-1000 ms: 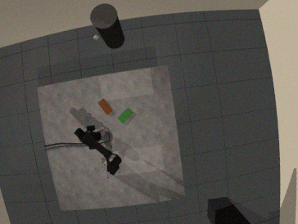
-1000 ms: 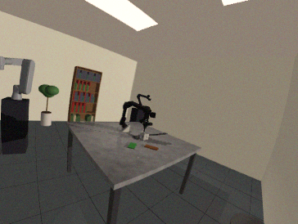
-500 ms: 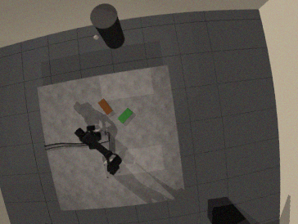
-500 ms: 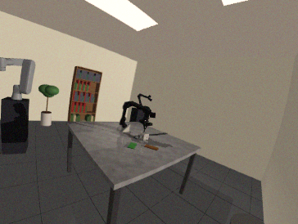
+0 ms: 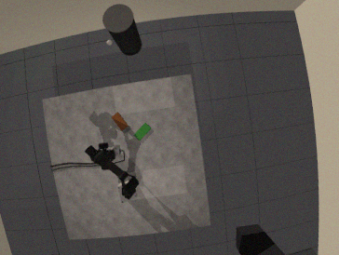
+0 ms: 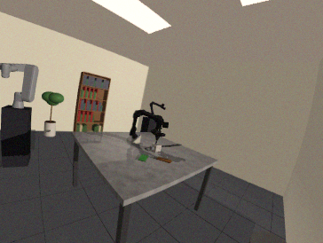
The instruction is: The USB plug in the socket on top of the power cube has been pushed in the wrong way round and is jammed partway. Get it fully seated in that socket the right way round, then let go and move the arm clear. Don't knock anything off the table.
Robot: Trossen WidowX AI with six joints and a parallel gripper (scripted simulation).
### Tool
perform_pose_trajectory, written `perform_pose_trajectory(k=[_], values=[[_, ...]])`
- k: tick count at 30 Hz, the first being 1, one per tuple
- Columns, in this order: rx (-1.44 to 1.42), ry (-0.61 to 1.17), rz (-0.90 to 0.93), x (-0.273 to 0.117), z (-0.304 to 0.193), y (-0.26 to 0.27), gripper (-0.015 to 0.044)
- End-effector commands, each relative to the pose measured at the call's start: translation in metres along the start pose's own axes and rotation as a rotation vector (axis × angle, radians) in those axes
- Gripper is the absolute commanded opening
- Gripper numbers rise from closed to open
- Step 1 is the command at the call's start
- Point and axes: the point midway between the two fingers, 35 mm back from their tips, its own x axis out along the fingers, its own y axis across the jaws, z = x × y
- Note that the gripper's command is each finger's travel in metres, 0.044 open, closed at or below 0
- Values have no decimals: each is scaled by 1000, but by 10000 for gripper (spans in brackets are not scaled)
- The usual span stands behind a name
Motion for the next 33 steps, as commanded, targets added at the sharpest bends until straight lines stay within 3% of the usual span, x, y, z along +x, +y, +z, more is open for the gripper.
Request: perform_pose_trajectory(k=[1,33], values=[[-2,7,-1,0,0,0,0],[-2,7,-1,4,0,0,0]])
